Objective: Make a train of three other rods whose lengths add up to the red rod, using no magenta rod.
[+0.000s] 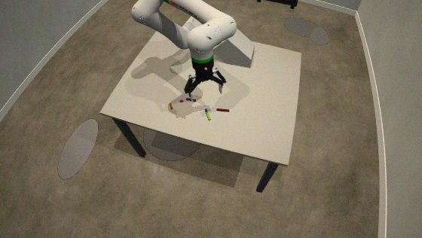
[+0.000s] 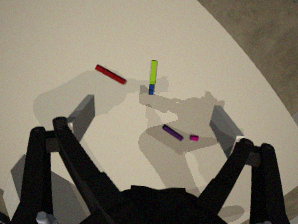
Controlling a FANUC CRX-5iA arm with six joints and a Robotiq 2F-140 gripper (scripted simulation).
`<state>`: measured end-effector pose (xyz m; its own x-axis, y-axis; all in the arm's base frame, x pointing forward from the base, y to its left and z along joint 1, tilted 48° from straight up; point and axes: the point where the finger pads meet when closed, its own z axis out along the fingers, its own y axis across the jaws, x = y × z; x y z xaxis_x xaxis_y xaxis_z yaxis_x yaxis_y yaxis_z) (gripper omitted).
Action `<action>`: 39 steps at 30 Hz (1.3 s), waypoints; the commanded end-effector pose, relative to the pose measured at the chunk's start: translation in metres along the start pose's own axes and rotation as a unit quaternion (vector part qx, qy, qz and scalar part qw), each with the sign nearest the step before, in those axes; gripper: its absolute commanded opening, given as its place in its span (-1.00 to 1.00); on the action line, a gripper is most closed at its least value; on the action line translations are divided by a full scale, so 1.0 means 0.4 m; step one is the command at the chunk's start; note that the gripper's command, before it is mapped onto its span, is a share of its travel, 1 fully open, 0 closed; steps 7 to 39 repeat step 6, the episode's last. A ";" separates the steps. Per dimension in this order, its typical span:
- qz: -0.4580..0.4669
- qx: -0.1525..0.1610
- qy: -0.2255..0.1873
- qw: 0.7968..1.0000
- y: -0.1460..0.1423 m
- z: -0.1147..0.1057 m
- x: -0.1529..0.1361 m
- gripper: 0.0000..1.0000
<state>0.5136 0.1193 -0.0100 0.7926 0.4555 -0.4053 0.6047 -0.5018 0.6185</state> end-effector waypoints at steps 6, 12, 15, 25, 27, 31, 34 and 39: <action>0.000 0.000 0.000 1.000 0.000 -0.001 0.000 1.00; 0.000 0.000 0.000 1.000 0.000 -0.001 0.000 1.00; 0.000 0.000 0.000 1.000 0.000 -0.001 0.000 1.00; 0.000 0.000 0.000 1.000 0.000 -0.001 0.000 1.00; 0.000 0.000 0.000 1.000 0.000 -0.001 0.000 1.00; 0.000 0.000 0.000 1.000 0.000 -0.001 0.000 1.00; 0.000 0.000 0.000 1.000 0.000 -0.001 0.000 1.00; 0.000 0.000 0.000 1.000 0.000 -0.001 0.000 1.00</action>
